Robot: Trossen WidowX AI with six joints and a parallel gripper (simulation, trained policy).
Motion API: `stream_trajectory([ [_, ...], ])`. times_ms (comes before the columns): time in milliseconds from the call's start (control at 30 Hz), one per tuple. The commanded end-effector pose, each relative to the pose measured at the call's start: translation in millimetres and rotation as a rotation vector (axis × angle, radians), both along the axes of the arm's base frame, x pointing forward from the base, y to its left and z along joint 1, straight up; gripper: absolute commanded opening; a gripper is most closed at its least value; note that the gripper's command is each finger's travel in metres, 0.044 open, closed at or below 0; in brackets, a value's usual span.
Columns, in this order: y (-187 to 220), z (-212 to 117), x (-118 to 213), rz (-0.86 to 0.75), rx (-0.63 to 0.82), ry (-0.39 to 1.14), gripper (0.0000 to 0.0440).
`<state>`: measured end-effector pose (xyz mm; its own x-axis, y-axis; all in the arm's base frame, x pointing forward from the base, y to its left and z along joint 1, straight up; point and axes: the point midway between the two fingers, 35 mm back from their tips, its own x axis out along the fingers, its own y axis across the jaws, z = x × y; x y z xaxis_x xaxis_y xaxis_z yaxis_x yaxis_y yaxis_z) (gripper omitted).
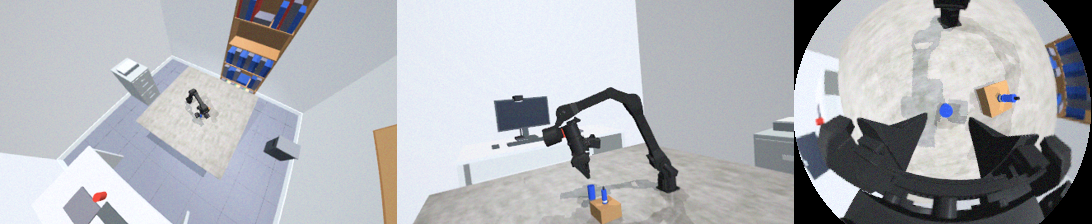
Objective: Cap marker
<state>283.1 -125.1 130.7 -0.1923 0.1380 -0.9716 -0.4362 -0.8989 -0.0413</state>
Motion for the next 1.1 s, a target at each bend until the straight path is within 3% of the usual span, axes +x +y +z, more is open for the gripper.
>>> stream_trajectory([
  [0,-2,-13,-3,0.004,-0.001,0.022,0.0299],
  [767,4,-73,-10,0.034,-0.021,0.049,0.0258],
  [900,4,-75,-11,0.041,-0.037,0.039,0.0209],
  [1067,4,-68,-9,0.049,-0.059,0.015,0.0082],
])
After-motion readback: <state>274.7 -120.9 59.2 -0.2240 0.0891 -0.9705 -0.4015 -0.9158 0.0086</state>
